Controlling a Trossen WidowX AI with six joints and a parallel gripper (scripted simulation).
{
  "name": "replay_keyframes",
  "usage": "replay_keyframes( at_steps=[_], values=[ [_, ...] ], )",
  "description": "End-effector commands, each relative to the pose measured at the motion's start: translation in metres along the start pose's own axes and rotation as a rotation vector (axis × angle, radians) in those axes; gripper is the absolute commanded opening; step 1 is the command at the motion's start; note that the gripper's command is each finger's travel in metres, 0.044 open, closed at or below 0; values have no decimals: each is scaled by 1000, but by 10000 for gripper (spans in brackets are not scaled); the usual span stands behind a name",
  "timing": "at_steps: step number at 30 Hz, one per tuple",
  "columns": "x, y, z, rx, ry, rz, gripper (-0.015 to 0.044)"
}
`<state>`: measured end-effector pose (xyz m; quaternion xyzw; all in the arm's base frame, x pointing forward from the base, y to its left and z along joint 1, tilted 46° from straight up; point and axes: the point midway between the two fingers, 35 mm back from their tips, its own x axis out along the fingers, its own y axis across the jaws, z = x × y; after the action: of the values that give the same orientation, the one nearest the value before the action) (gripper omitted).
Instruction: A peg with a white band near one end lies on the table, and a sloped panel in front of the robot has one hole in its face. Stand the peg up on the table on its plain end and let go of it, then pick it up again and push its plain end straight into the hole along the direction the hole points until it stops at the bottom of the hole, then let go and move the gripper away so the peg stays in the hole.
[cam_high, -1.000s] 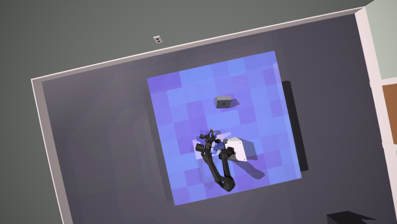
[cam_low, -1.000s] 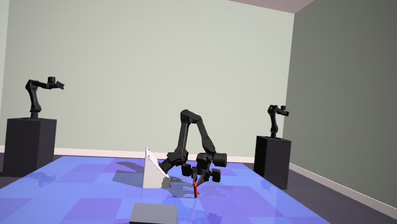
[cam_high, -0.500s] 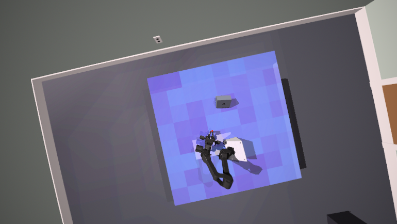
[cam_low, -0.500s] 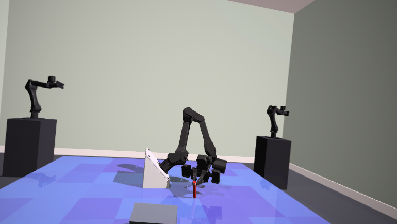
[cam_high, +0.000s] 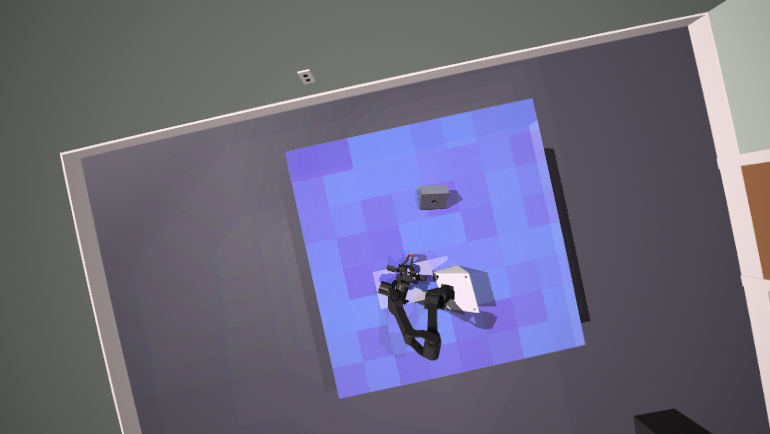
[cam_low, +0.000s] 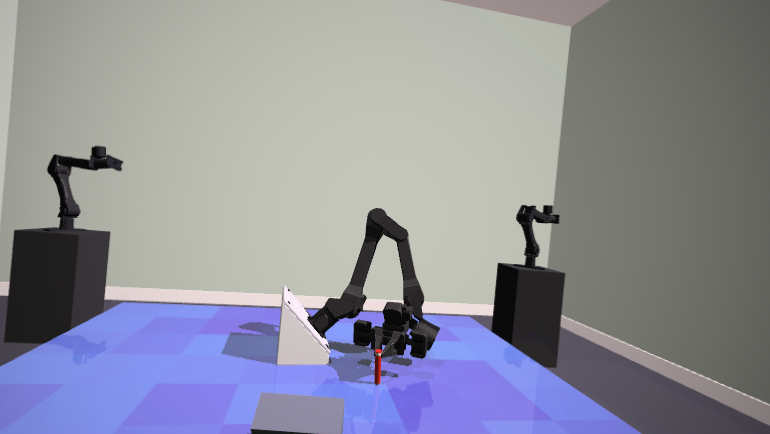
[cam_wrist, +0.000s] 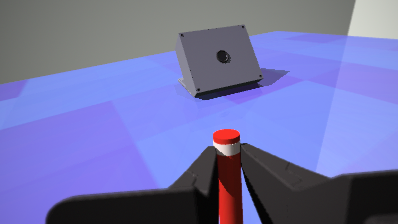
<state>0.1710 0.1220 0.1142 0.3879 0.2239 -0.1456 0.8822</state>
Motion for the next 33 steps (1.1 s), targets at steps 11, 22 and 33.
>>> replay_keyframes(
  at_steps=[11,22,33],
  values=[
    [-3,2,0,-3,10,1,49],
    [-2,1,-4,-8,14,3,49],
    [-5,0,-5,-6,11,5,49]
  ],
)
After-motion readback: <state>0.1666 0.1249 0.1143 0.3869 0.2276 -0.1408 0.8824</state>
